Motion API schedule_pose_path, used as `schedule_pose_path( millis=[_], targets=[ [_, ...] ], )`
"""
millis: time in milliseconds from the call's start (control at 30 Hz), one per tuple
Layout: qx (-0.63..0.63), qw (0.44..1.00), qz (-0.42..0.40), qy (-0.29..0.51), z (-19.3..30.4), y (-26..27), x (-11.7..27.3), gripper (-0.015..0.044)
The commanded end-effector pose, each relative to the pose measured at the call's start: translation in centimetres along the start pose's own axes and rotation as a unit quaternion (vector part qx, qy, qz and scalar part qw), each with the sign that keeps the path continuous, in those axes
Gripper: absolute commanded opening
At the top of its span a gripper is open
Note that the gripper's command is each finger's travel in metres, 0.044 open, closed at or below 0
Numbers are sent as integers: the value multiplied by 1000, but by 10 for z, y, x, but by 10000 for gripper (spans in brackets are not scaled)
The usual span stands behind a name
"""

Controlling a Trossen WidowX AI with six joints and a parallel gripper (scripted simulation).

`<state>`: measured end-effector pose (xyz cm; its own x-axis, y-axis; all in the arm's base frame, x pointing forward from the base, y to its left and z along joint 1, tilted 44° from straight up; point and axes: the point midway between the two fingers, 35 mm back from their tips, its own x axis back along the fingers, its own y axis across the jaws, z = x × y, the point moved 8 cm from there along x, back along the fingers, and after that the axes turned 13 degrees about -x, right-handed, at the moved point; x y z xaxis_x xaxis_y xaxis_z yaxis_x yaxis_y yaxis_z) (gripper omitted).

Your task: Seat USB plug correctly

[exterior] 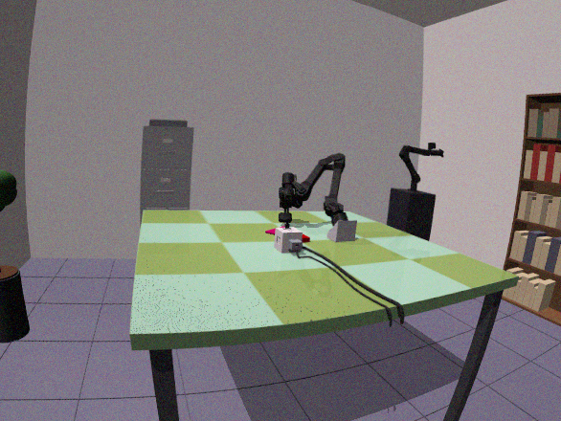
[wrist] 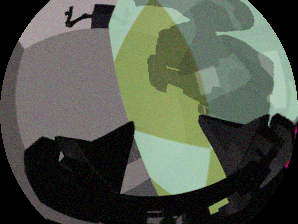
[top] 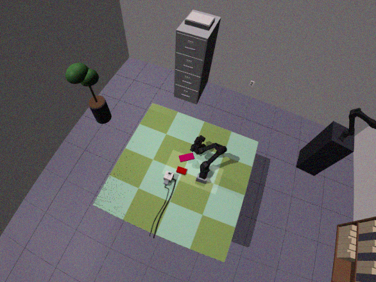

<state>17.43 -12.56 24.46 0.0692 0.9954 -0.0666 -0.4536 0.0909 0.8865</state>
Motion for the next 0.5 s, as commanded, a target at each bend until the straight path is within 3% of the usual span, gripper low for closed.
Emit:
schedule_pose_path(
  millis=[0, 267, 467],
  targets=[
    [2, 1000, 1, 3, 1, 0, 1, 426],
    [108, 980, 82, 146, 65, -23, 39, 440],
    [243, 906, 188, 290, 115, -73, 110, 440]
  ],
)
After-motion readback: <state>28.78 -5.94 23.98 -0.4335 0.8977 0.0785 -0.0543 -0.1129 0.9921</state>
